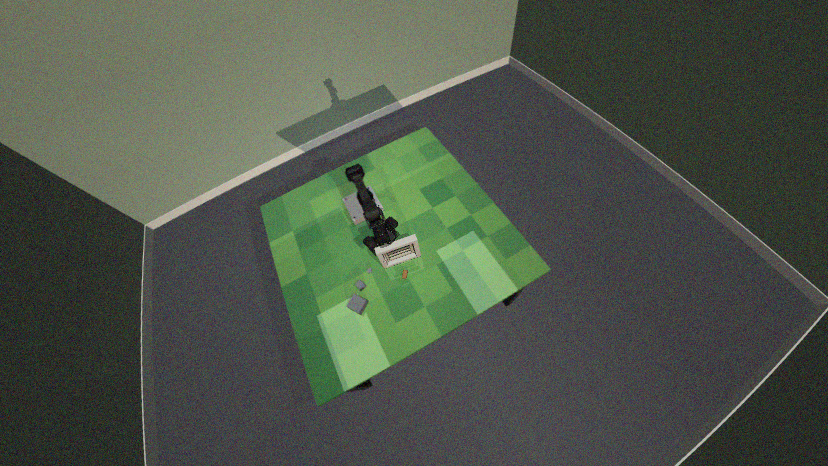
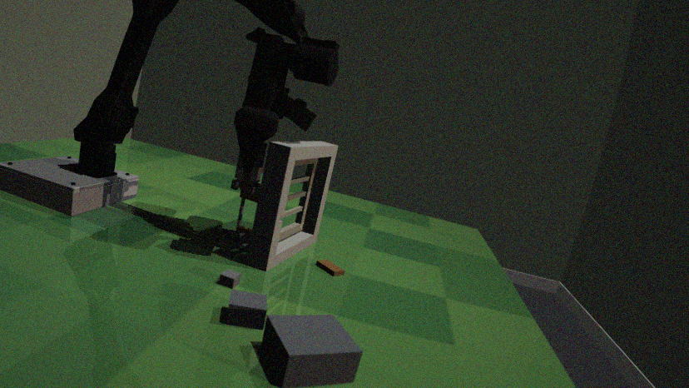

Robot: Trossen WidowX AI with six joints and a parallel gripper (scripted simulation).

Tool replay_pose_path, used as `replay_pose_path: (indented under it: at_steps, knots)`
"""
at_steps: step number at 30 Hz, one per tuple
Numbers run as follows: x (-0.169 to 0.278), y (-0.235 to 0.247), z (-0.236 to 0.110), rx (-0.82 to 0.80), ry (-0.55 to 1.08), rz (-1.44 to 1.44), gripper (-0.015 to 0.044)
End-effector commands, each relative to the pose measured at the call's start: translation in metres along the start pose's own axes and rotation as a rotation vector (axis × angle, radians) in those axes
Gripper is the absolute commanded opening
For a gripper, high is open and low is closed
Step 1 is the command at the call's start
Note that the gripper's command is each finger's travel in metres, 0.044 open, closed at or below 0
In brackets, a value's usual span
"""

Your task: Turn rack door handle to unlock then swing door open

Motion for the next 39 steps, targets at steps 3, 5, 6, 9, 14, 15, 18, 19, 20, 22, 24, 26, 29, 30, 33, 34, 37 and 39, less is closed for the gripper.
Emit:
replay_pose_path:
  at_steps: [3, 5, 6, 9, 14, 15, 18, 19, 20, 22, 24, 26, 29, 30, 33, 34, 37, 39]
  knots:
    - [-0.0004, 0.0004, -0.0003, -0.001, -0.003, -0.304, 0.0299]
    - [-0.0004, 0.0004, -0.0003, -0.001, -0.003, -0.403, 0.0299]
    - [-0.0004, 0.0004, -0.0003, -0.001, -0.003, -0.452, 0.0299]
    - [-0.0004, 0.0004, -0.0003, -0.001, -0.003, -0.601, 0.0299]
    - [-0.0004, 0.0004, -0.0003, -0.001, -0.003, -0.849, 0.0299]
    - [-0.0004, 0.0004, -0.0002, -0.001, -0.003, -0.898, 0.0299]
    - [-0.0004, 0.0004, -0.0002, 0.0, -0.003, -1.047, 0.0299]
    - [-0.0004, 0.0004, -0.0002, 0.0, -0.003, -1.097, 0.0299]
    - [-0.0004, 0.0004, -0.0002, 0.0, -0.003, -1.146, 0.0299]
    - [-0.0004, 0.0004, -0.0002, 0.0, -0.003, -1.237, 0.0299]
    - [-0.0004, 0.0004, -0.0002, 0.0, -0.003, -1.269, 0.0299]
    - [-0.0004, 0.0004, -0.0002, 0.0, -0.003, -1.269, 0.0299]
    - [-0.0004, 0.0004, -0.0002, 0.0, -0.003, -1.269, 0.0299]
    - [-0.0004, 0.0004, -0.0002, 0.0, -0.003, -1.269, 0.0299]
    - [-0.0004, 0.0004, -0.0002, 0.0, -0.003, -1.269, 0.0286]
    - [-0.0004, 0.0004, -0.0002, 0.0, -0.003, -1.269, 0.0279]
    - [-0.0004, 0.0004, -0.0002, 0.0, -0.003, -1.269, 0.0259]
    - [-0.0004, 0.0004, -0.0002, 0.0, -0.003, -1.269, 0.0246]
Point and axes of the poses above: the point midway between the two fingers, 35 mm back from their tips, its own z axis out along the fingers, its own y axis across the jaws, x = y × z, the point moved 4 cm from there along -z, back along the fingers, and after that the axes turned 15 degrees about z, right-handed, at the moved point
